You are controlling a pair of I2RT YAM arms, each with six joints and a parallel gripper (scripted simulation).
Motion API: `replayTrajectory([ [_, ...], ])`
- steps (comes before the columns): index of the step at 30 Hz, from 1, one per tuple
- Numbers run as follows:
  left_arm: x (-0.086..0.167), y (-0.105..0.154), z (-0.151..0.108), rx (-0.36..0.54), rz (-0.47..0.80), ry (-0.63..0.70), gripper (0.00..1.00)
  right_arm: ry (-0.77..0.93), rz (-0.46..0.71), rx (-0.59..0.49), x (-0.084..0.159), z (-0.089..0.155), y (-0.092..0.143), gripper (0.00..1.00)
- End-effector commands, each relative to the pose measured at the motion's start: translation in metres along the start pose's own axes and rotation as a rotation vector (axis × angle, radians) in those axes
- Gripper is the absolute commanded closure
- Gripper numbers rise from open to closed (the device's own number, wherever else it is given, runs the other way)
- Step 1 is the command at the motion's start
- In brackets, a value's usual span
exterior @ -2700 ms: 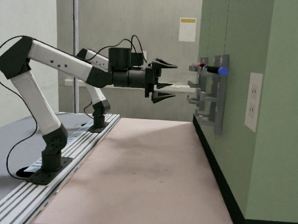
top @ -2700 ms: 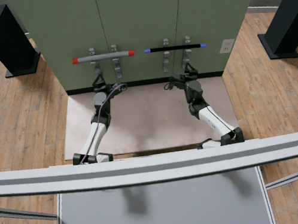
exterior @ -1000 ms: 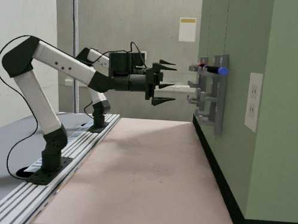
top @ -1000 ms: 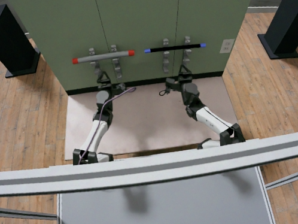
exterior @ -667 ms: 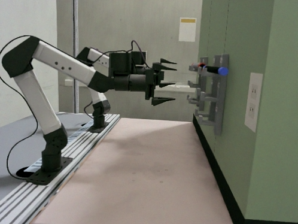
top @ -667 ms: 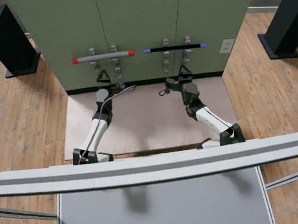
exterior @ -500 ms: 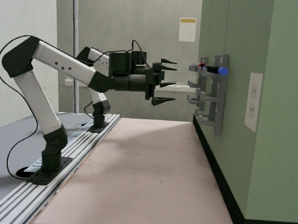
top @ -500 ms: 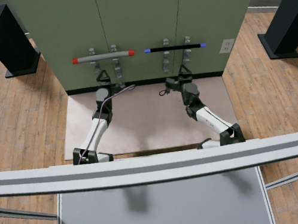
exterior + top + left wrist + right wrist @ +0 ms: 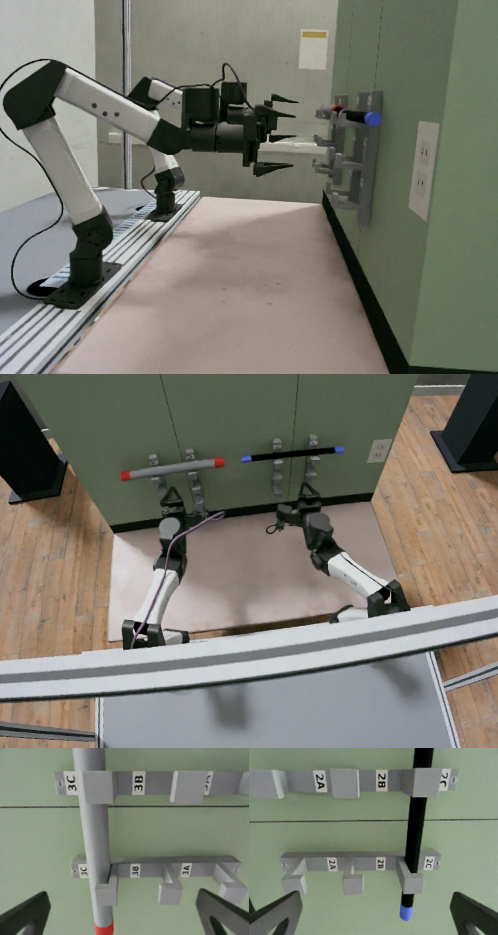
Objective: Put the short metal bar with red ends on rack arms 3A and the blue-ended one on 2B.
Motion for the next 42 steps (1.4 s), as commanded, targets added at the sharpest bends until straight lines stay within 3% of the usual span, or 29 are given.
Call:
replayTrajectory([
  [1,0.003,-0.005,0.009,-0.001,0.005,-0.005,0.0,0.011,-0.001,-0.016,-0.002,0.01,0.001,0.0],
  [42,0.006,-0.02,0.037,-0.001,0.005,-0.005,0.0,0.011,-0.001,-0.016,-0.002,0.01,0.001,0.0],
])
Point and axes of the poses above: on each arm, the point where the finger pads meet when closed, its own y axis back along the fingers, its own z axis across the jaws, x = y × z, the point moved 6 cm from there along y, back along the fingers, and after that the axes turned 3 degrees about -y, right-handed, at the moved point
